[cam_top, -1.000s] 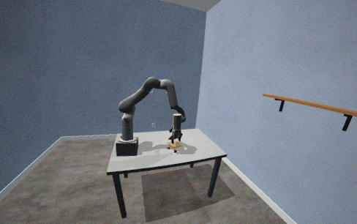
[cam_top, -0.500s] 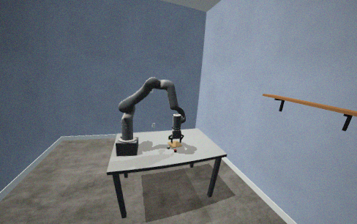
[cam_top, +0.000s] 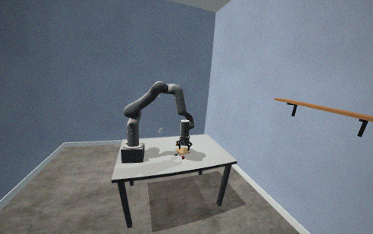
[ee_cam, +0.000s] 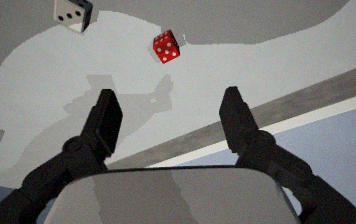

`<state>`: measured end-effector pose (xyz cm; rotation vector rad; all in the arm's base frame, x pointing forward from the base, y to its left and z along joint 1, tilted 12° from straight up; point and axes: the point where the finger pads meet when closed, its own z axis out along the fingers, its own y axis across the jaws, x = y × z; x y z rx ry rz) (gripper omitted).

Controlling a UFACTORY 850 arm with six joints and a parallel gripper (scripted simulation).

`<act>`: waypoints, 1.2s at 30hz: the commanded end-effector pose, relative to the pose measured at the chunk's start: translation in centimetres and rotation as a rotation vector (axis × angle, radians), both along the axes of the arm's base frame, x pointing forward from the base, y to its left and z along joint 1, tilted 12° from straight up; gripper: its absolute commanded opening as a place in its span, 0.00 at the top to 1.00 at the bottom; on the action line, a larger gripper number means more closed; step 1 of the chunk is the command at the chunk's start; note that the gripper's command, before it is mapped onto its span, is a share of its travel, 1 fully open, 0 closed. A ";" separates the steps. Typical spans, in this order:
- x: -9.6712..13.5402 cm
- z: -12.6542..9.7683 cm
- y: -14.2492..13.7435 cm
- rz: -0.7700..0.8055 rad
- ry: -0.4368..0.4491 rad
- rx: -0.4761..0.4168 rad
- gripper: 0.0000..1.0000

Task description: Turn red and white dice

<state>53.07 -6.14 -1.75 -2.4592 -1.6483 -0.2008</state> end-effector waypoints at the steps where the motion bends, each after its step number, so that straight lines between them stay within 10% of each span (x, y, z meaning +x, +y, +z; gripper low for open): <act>1: 0.1 -0.2 0.0 -0.161 0.063 -0.015 0.00; 36: 0.2 -1.6 0.3 -1.051 0.252 -0.013 0.00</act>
